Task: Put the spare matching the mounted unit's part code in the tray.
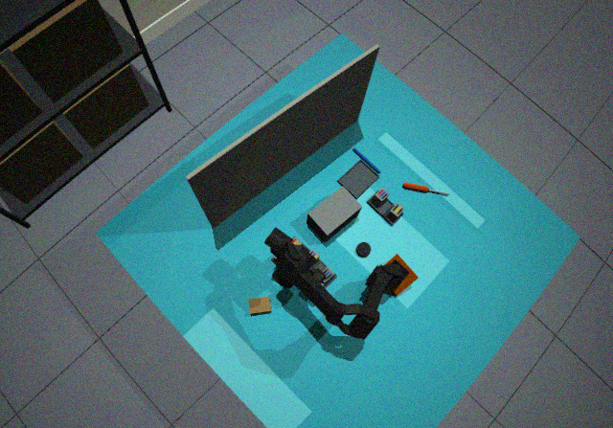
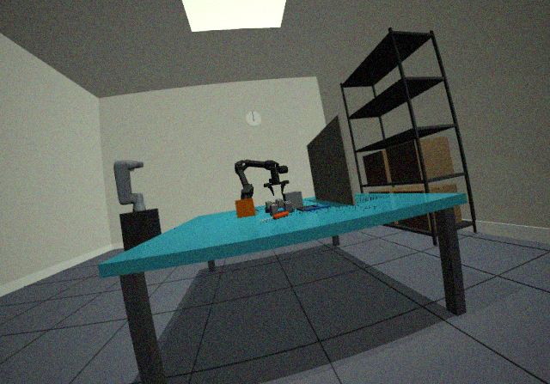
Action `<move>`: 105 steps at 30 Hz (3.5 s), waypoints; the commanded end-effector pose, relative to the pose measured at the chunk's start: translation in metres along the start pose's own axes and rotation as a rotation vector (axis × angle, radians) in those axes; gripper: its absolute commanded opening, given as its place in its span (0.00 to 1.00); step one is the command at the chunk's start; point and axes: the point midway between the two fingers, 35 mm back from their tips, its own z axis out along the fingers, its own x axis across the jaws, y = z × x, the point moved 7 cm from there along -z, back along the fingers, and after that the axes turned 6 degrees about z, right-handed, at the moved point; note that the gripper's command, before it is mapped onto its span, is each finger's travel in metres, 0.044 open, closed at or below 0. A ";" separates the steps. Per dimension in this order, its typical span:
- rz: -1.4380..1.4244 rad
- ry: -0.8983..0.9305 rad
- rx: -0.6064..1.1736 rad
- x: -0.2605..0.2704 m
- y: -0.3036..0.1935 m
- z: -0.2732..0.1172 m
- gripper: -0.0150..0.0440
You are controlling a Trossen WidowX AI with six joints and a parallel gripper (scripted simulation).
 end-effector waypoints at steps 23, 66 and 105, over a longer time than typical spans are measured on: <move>0.002 -0.001 0.006 0.001 -0.001 0.044 0.76; -0.001 0.002 -0.006 0.004 0.000 0.069 0.26; 0.007 0.000 0.010 0.002 -0.002 -0.016 0.25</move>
